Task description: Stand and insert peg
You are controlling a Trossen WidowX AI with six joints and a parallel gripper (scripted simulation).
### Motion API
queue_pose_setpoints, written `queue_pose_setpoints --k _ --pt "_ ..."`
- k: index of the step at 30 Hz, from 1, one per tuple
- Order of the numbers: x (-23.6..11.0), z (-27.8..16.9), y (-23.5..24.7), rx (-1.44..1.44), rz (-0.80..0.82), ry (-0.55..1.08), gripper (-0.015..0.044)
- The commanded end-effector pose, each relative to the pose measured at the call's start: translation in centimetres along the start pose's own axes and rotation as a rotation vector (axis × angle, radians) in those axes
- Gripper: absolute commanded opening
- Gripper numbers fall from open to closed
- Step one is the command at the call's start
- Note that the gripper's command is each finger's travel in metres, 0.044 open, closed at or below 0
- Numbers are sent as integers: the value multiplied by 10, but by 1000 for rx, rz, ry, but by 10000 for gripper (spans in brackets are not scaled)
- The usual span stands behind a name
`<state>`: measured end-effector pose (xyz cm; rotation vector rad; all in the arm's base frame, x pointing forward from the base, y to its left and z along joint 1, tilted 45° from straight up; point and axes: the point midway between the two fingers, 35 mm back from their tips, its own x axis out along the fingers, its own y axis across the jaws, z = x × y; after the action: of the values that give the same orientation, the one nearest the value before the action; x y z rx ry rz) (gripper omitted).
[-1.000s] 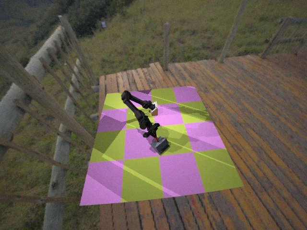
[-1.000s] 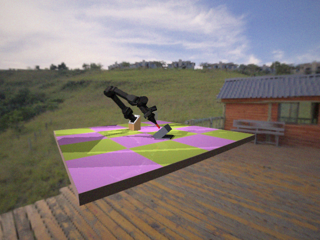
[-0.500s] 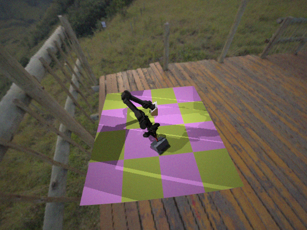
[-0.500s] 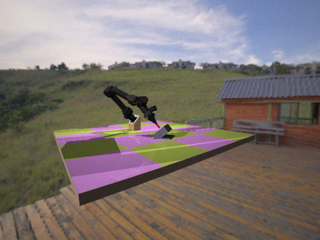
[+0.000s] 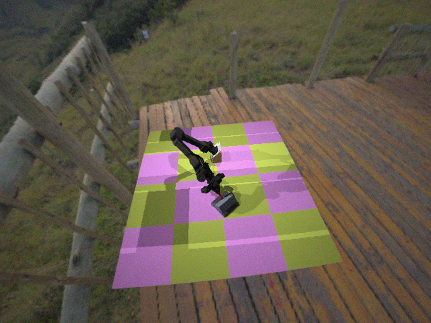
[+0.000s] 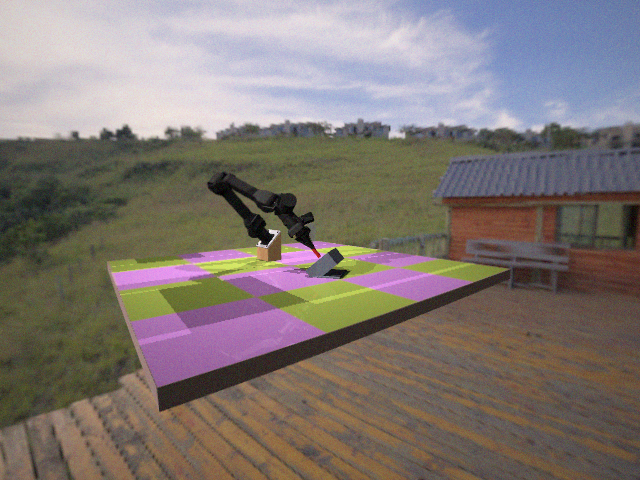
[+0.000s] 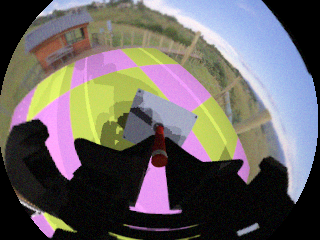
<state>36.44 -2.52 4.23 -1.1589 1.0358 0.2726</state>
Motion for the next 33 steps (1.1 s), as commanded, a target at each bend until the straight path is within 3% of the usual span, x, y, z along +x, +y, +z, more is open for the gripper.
queue_pose_setpoints --k 1,33 --pt "3 -1 2 -2 5 3 0" --pt "24 1 2 -2 4 3 0"
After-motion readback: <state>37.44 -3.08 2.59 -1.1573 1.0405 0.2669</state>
